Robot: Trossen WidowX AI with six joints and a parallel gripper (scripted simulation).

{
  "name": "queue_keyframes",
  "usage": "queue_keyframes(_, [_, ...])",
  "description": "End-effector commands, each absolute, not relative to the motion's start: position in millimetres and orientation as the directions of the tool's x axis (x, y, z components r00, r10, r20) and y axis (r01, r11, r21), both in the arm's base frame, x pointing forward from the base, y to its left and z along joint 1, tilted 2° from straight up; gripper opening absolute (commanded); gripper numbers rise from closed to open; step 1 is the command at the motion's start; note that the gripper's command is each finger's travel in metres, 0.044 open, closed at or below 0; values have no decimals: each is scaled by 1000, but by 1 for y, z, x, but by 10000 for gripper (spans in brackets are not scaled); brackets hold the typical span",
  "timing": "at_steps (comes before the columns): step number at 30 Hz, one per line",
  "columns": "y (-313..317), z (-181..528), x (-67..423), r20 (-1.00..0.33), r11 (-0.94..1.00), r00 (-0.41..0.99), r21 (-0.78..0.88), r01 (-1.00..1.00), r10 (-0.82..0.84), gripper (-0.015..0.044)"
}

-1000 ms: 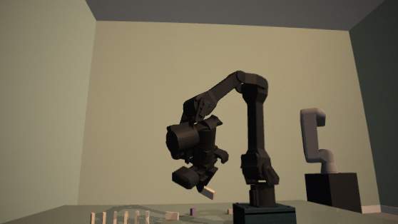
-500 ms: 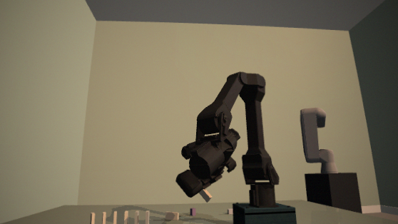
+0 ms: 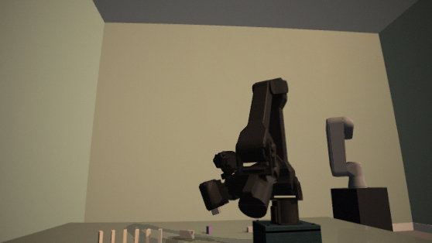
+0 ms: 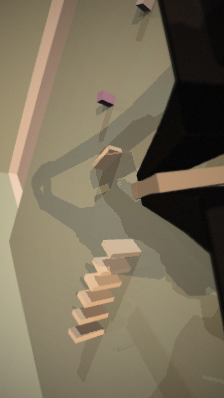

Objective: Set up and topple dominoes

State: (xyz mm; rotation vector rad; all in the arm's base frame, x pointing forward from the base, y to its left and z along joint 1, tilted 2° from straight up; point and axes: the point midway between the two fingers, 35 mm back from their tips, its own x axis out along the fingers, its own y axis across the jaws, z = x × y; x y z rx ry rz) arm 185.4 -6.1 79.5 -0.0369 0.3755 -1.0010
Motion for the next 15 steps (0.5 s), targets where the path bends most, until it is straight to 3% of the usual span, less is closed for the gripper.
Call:
queue_keyframes(1, [-1,82,187,-218,610,576,-149,778,-788,21])
queue_keyframes(9, [16,88,190,-95,758,753,-33,652,-651,21])
queue_keyframes(15, [18,89,190,-86,770,766,-24,638,-637,21])
